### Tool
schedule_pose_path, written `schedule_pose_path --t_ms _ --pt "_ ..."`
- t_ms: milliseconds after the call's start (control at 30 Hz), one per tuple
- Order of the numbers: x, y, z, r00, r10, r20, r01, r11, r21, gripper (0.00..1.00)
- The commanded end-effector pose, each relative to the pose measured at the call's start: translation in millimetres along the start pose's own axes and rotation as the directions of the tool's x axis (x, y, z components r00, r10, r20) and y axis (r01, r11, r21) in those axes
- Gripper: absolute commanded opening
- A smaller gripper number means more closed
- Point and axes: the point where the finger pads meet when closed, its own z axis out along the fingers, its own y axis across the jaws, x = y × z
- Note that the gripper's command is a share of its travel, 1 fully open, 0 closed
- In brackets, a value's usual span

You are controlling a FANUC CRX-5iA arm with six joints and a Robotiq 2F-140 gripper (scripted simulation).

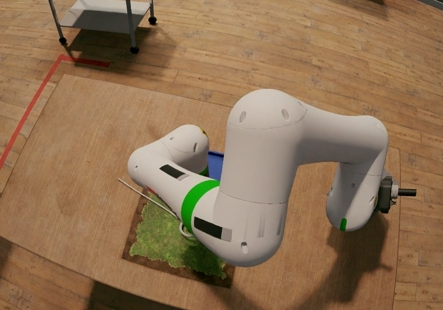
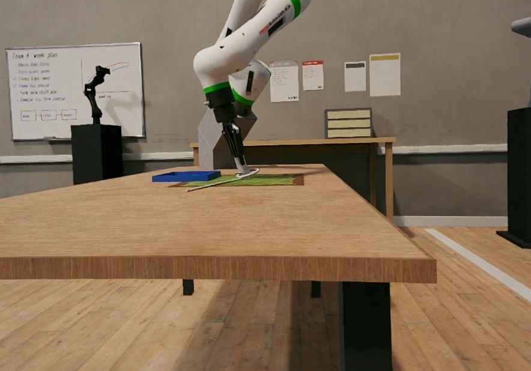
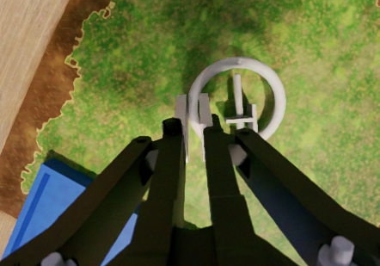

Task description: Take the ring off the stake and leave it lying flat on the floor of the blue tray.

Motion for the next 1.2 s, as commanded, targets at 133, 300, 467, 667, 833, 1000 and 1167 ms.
schedule_pose_path --t_ms 133,300,467,667,833,1000,1167 --pt "0.0 0.3 -3.4 1.0 -0.001 -0.02 0.001 1.0 -0.001 0.1" --pt "-0.9 0.3 -4.0 1.0 -0.001 -0.02 0.001 1.0 -0.001 0.1" --pt "-5.8 0.2 -5.7 1.0 -0.001 -0.02 0.001 1.0 -0.001 0.1" --pt "-9.8 0.2 -7.0 1.0 -0.001 -0.02 0.001 1.0 -0.001 0.1" --pt "-11.3 0.2 -7.4 1.0 -0.001 -0.02 0.001 1.0 -0.001 0.1" --pt "-12.8 0.3 -7.7 1.0 -0.001 -0.019 0.001 1.0 -0.001 0.1" --pt "-16.9 0.3 -8.8 1.0 -0.001 -0.019 0.001 1.0 -0.001 0.1"
